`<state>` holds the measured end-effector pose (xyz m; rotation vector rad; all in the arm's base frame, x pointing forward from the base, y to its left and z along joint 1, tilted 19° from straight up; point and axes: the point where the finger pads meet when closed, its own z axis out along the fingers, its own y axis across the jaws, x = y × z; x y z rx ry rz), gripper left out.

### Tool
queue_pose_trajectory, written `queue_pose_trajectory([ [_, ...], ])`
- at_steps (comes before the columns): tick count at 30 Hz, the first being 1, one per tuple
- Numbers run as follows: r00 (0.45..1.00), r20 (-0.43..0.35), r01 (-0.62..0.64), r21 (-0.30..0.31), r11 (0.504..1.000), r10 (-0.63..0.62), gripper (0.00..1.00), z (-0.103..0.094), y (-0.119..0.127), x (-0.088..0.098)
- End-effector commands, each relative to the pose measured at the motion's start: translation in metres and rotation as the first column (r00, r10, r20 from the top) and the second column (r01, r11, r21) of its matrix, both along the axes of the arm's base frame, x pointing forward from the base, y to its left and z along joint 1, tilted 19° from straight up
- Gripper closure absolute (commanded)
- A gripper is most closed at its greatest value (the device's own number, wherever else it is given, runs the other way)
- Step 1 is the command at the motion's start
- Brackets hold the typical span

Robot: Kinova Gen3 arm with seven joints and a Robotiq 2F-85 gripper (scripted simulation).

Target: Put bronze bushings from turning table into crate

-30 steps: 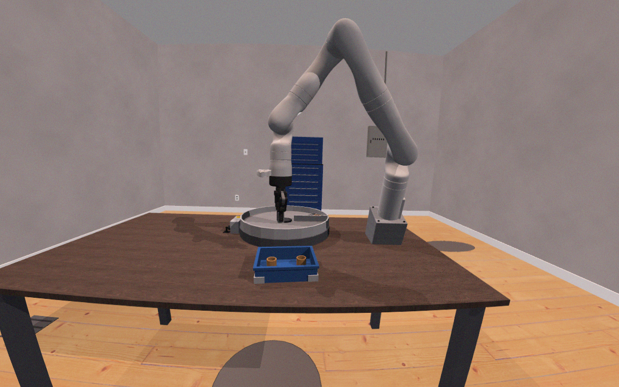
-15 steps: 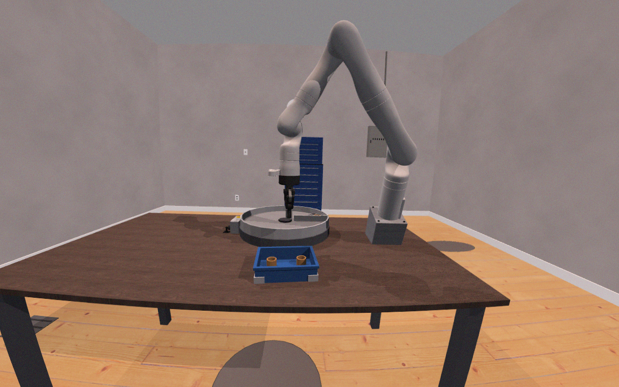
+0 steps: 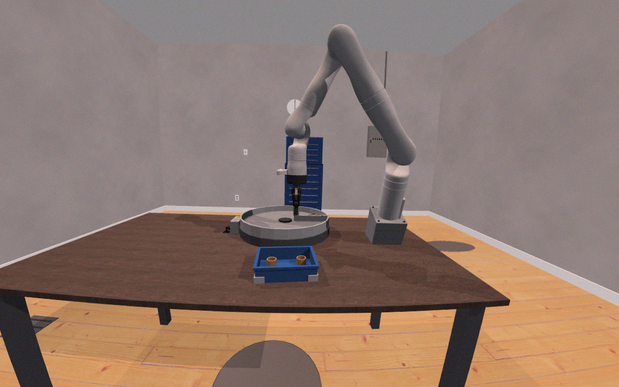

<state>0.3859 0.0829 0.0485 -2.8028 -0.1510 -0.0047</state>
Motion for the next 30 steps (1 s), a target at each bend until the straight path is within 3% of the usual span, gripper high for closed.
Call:
queue_pose_trajectory([
  [1, 1.000, 0.000, 0.006, 0.000, 1.000, -0.006, 0.86, 0.000, -0.002, 0.000],
  [5, 1.000, 0.000, 0.006, 0.000, 1.000, -0.006, 0.86, 0.000, -0.002, 0.000],
  [10, 0.991, -0.042, 0.128, -0.004, 0.992, -0.128, 0.86, -0.019, -0.055, -0.020],
  [22, 0.991, -0.042, 0.128, -0.004, 0.992, -0.128, 0.86, -0.019, -0.055, -0.020],
  [27, 0.965, -0.083, 0.248, -0.014, 0.969, -0.249, 0.86, -0.039, -0.107, -0.040],
  [30, 0.965, -0.083, 0.248, -0.014, 0.969, -0.249, 0.86, -0.039, -0.107, -0.040],
])
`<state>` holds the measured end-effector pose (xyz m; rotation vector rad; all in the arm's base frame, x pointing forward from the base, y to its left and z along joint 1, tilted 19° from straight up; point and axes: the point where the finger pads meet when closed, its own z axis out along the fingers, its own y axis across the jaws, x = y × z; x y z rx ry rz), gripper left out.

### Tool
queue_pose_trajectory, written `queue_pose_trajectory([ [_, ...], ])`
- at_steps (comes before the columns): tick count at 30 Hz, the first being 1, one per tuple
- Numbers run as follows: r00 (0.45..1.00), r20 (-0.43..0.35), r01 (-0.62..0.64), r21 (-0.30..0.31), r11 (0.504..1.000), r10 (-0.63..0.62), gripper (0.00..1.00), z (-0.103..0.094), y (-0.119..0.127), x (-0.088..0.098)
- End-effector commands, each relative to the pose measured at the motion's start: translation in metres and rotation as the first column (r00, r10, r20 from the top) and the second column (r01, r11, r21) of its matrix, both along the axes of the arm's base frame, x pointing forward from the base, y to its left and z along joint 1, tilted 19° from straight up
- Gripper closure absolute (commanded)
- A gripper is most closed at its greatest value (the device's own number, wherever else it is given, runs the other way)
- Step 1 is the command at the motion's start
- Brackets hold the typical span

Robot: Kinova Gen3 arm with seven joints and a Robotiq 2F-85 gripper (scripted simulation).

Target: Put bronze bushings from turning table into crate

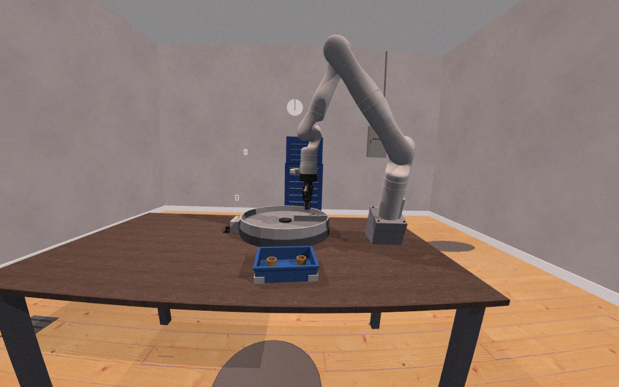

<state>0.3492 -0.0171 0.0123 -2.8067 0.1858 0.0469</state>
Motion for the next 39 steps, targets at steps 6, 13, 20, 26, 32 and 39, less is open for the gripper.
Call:
queue_pose_trajectory([
  [6, 1.000, -0.009, 0.024, 0.004, 1.000, -0.024, 0.86, -0.003, -0.007, -0.003],
  [13, 0.992, -0.042, 0.122, 0.000, 0.993, -0.122, 0.86, -0.018, -0.049, -0.019],
  [20, 0.988, -0.051, 0.147, -0.001, 0.989, -0.147, 0.86, -0.022, -0.060, -0.023],
  [26, 0.988, -0.051, 0.147, -0.001, 0.989, -0.147, 0.86, -0.022, -0.060, -0.023],
  [32, 0.960, -0.091, 0.267, -0.012, 0.964, -0.266, 0.86, -0.042, -0.112, -0.043],
  [39, 0.960, -0.091, 0.267, -0.012, 0.964, -0.266, 0.86, -0.042, -0.112, -0.043],
])
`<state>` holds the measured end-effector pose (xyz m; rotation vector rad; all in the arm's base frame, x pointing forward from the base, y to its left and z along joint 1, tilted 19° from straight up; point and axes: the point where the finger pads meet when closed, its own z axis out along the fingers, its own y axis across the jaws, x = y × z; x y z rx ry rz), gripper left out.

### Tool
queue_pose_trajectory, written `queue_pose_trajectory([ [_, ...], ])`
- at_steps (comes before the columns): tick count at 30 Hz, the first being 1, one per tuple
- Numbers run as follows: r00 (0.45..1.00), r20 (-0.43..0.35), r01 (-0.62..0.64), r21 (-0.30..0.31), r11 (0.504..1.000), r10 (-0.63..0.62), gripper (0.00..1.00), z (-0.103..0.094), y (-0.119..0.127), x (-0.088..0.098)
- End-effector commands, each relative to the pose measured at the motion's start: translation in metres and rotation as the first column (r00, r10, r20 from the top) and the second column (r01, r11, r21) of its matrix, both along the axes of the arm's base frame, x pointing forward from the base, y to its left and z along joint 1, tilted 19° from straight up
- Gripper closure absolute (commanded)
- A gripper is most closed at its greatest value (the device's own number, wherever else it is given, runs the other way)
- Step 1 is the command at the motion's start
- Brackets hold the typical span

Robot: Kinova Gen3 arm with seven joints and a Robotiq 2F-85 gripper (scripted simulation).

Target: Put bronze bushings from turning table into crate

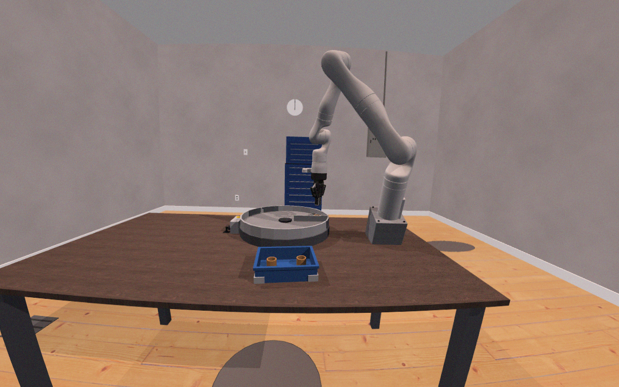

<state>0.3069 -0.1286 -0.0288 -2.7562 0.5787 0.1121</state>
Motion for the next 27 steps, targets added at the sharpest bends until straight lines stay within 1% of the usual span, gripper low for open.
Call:
queue_pose_trajectory([
  [1, 1.000, -0.001, 0.004, 0.001, 1.000, -0.004, 0.86, -0.001, -0.001, -0.001],
  [4, 1.000, -0.001, 0.004, 0.001, 1.000, -0.004, 0.86, -0.001, -0.001, -0.001],
  [9, 1.000, -0.001, 0.005, 0.000, 1.000, -0.005, 0.86, -0.014, 0.003, -0.001],
  [21, 1.000, -0.001, 0.005, 0.000, 1.000, -0.005, 0.86, -0.014, 0.003, -0.001],
  [26, 1.000, -0.002, 0.006, 0.000, 1.000, -0.006, 0.86, -0.028, 0.008, -0.002],
  [27, 1.000, -0.002, 0.006, 0.000, 1.000, -0.006, 0.86, -0.028, 0.008, -0.002],
])
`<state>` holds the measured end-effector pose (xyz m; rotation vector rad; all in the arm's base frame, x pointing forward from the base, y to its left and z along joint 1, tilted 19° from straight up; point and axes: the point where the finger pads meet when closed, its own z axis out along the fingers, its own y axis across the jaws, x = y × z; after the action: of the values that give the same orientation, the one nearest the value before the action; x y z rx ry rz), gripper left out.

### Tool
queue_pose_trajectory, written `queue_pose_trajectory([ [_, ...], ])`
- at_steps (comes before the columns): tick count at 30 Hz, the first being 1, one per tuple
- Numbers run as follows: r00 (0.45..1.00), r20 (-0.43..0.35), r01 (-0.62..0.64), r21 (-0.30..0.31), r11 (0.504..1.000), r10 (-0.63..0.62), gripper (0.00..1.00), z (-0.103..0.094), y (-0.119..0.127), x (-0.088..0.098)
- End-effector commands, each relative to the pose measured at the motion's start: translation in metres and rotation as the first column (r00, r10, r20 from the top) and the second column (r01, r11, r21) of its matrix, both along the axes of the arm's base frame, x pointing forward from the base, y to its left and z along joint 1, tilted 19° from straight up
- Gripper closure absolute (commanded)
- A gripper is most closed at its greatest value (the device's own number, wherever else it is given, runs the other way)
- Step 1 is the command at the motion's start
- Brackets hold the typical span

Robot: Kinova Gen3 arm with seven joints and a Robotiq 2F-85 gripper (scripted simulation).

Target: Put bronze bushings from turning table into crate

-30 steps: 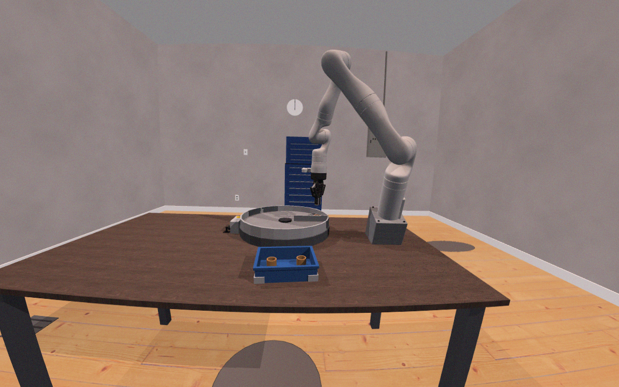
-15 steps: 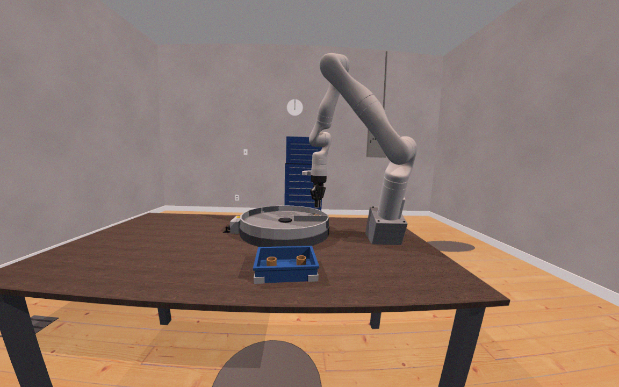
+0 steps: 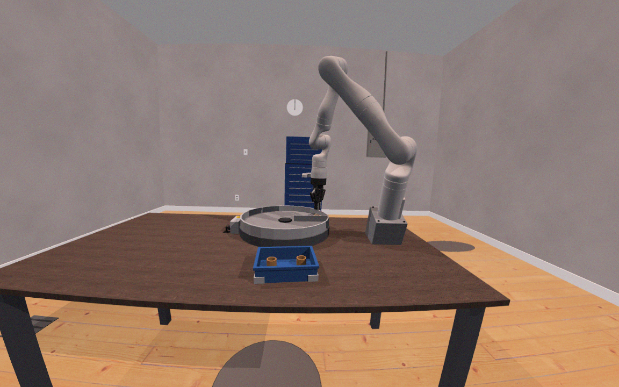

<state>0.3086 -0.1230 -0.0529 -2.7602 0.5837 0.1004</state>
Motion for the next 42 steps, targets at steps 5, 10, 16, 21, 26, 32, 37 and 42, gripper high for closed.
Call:
queue_pose_trajectory([
  [5, 1.000, -0.008, 0.002, 0.006, 1.000, -0.002, 0.86, -0.004, 0.002, -0.003],
  [10, 1.000, -0.008, 0.002, 0.006, 1.000, -0.002, 0.86, -0.004, 0.002, -0.003],
  [16, 1.000, -0.009, 0.004, 0.006, 1.000, -0.004, 0.86, -0.018, 0.006, -0.004],
  [21, 1.000, -0.009, 0.004, 0.006, 1.000, -0.004, 0.86, -0.018, 0.006, -0.004],
  [26, 1.000, -0.009, 0.004, 0.006, 1.000, -0.004, 0.86, -0.018, 0.006, -0.004],
  [32, 1.000, -0.009, 0.004, 0.006, 1.000, -0.004, 0.86, -0.023, 0.008, -0.004],
  [37, 1.000, -0.009, 0.004, 0.006, 1.000, -0.004, 0.86, -0.024, 0.008, -0.004],
  [42, 1.000, -0.009, 0.004, 0.006, 1.000, -0.004, 0.86, -0.024, 0.008, -0.004],
])
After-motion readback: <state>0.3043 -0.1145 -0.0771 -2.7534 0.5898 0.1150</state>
